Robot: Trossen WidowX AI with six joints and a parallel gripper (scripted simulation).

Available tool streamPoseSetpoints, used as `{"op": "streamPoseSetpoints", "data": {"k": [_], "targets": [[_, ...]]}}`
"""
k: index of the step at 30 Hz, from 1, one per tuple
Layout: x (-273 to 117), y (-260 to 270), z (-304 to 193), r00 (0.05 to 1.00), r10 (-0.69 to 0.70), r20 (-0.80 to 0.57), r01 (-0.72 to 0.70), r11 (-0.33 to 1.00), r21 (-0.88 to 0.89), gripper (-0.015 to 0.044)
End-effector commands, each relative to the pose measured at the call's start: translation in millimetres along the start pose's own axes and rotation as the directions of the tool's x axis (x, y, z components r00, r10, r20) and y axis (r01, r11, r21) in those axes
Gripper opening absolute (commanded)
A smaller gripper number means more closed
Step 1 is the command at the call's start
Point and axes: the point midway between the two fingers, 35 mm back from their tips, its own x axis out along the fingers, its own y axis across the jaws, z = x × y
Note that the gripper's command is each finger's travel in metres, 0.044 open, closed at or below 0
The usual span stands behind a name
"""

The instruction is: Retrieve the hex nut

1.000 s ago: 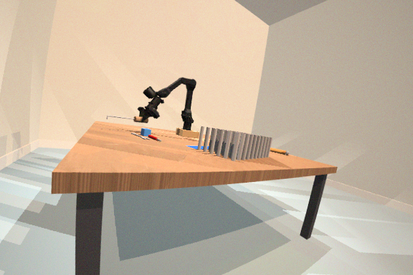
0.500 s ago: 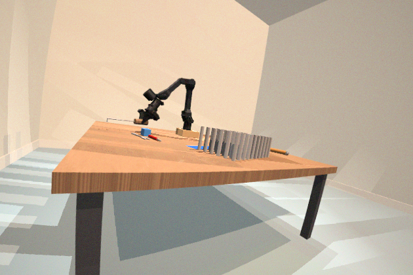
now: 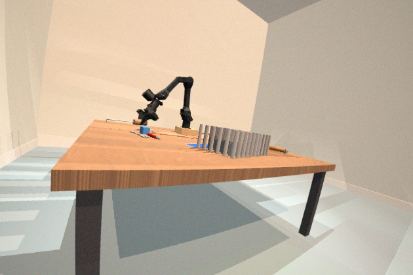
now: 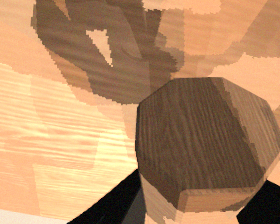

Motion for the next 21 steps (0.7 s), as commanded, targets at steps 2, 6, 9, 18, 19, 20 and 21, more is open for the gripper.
{"op": "streamPoseSetpoints", "data": {"k": [2, 6, 9, 18, 19, 20, 21], "targets": [[3, 1, 1, 1.000, 0.006, -0.008, -0.006, 1.000, 0.004, 0.0000], [5, 1, 4, 1.000, 0.006, -0.008, -0.006, 1.000, 0.004, 0.0000], [7, 0, 6, 1.000, 0.006, -0.008, -0.006, 1.000, 0.004, 0.0000], [12, 0, 13, 1.000, 0.006, -0.008, -0.006, 1.000, 0.004, 0.0000], [13, 0, 13, 1.000, 0.006, -0.008, -0.006, 1.000, 0.004, 0.0000], [14, 0, 14, 1.000, 0.006, -0.008, -0.006, 1.000, 0.004, 0.0000], [14, 0, 15, 1.000, 0.006, -0.008, -0.006, 1.000, 0.004, 0.0000]]}}
